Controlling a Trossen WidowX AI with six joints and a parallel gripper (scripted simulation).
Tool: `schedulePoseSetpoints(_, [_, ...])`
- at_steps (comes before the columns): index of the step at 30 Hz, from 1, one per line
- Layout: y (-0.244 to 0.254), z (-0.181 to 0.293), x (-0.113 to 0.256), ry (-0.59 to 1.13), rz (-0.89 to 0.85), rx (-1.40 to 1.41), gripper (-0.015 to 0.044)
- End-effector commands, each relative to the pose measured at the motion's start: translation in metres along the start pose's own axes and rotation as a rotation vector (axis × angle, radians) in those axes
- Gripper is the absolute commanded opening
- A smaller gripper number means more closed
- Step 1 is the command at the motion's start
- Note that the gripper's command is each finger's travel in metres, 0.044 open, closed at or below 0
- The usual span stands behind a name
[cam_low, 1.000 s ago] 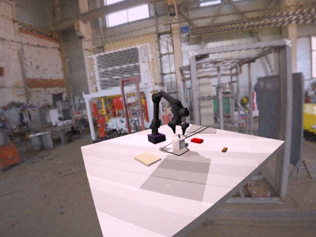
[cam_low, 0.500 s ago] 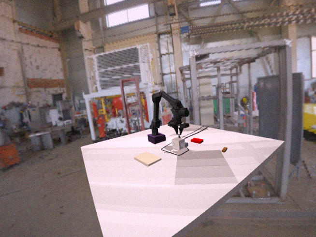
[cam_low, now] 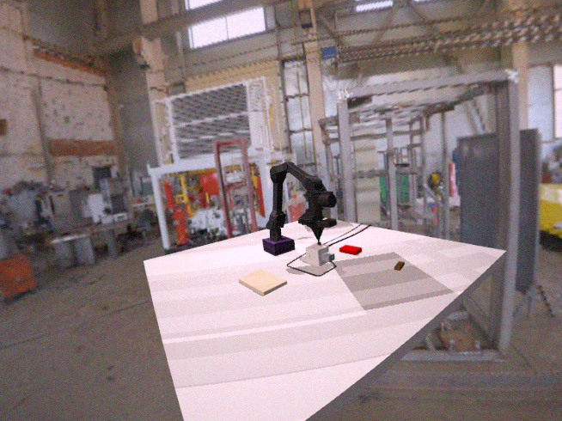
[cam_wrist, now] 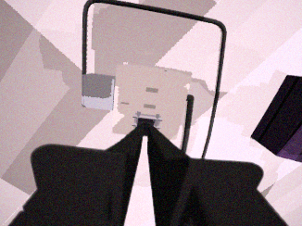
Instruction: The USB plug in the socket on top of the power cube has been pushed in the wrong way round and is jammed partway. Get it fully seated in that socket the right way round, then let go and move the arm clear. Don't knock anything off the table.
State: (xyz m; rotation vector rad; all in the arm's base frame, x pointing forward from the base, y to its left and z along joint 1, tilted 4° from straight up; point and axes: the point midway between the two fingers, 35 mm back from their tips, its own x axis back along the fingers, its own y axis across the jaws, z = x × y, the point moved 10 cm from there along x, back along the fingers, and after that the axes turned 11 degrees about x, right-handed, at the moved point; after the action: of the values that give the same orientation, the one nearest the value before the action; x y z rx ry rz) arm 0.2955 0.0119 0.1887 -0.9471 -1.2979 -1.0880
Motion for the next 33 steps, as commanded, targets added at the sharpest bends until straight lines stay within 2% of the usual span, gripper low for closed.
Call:
schedulePoseSetpoints(1, [0.0, 0.0, 0.0, 0.0, -0.001, 0.0, 0.0])
schedulePoseSetpoints(33, [0.0, 0.0, 0.018, 0.0, 0.0, 0.0, 0.0])
